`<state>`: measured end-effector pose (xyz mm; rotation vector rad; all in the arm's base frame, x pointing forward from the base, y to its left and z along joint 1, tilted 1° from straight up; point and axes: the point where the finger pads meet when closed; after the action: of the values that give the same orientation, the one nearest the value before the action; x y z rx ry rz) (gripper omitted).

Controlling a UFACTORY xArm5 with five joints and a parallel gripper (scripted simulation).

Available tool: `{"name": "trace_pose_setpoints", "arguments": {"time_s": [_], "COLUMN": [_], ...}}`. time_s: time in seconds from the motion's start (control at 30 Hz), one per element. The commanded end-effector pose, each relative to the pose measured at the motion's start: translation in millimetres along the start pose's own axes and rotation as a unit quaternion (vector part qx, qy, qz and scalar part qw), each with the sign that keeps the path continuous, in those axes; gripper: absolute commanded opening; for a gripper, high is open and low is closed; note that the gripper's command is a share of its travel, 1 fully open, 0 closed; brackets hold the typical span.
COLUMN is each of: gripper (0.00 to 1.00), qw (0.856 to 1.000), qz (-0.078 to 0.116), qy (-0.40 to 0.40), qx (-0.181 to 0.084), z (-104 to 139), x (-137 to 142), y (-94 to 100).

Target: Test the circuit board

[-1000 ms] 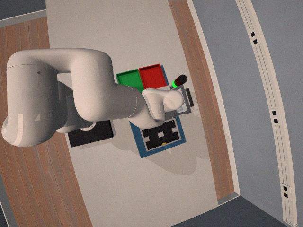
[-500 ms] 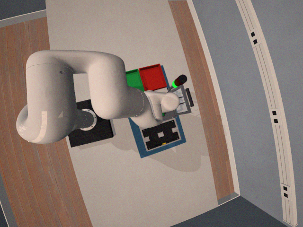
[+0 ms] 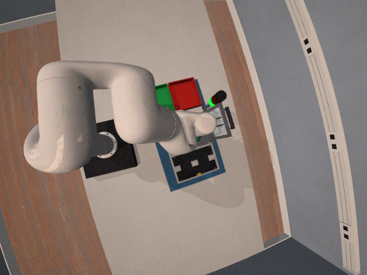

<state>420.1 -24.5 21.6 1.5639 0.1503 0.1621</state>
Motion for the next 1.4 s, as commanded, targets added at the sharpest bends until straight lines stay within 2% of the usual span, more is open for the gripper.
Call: {"name": "trace_pose_setpoints", "arguments": {"time_s": [0.0,0.3,0.33,0.77,0.8,1.23,1.27,1.37], "gripper": [0.95,0.95,0.89,0.89,0.85,0.85,0.82,0.82], "qw": [1.000,1.000,1.000,1.000,1.000,1.000,1.000,1.000], "qz": [0.002,0.002,0.002,0.002,0.002,0.002,0.002,0.002], "qy": [0.000,0.000,0.000,0.000,0.000,0.000,0.000,0.000], "qx": [0.000,0.000,0.000,0.000,0.000,0.000,0.000,0.000], "z": [0.3,0.3,0.3,0.3,0.3,0.3,0.3,0.3], "x": [1.2,1.2,1.2,1.2,1.2,1.2,1.2,1.2], "y": [1.0,1.0,1.0,1.0,1.0,1.0,1.0,1.0]}}
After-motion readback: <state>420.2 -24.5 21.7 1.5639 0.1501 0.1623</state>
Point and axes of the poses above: the point where the finger pads meet when closed, its own y axis back along the fingers, its own x axis across the jaws, z = x × y, and after that the axes turned 7 degrees about y, right-handed
